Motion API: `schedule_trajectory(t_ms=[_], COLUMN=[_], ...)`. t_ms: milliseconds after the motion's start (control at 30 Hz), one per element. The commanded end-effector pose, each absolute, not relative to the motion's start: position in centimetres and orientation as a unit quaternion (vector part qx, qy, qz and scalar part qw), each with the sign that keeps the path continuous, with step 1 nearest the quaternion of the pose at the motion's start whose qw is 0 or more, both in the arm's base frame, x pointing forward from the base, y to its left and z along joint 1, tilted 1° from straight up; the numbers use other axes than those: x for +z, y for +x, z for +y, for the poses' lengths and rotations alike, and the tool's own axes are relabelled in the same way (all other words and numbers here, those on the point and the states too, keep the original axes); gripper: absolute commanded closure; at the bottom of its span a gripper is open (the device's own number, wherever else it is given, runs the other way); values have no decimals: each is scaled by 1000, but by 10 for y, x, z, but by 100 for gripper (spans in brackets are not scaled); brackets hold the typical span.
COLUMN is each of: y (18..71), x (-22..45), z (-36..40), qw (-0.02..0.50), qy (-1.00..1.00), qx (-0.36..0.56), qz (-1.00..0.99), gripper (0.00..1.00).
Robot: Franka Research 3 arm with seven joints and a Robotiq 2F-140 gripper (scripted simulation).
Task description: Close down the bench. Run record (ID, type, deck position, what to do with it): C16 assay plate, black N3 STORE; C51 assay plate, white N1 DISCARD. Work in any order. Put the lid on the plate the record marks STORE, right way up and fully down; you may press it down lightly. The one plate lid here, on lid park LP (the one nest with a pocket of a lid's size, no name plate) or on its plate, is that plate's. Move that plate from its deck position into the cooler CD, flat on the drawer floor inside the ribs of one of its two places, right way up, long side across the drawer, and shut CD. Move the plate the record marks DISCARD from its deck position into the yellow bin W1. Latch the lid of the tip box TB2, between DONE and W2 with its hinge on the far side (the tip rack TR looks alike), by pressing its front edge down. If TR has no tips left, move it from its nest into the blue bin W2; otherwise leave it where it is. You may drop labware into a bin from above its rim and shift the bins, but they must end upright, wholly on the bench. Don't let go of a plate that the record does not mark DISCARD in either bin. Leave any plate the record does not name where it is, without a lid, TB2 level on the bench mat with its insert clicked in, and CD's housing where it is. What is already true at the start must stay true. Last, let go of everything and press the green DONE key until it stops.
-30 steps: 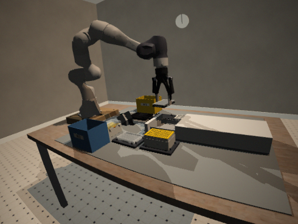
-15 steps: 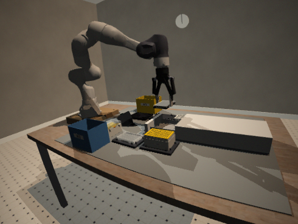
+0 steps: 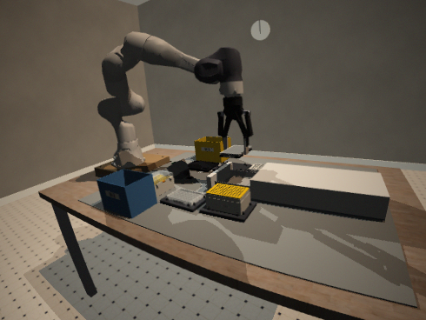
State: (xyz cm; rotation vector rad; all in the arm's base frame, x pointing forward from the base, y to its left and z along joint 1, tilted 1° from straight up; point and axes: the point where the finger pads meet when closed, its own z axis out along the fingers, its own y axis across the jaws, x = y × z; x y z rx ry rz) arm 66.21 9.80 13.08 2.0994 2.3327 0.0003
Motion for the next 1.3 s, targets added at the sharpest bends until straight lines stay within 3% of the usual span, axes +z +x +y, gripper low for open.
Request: schedule_trajectory(t_ms=[0,1267], y=[666,669], x=[129,129], z=[87,80], qw=[1,1], qy=[659,659], qx=[-5,-5], qz=[752,752], gripper=[100,100])
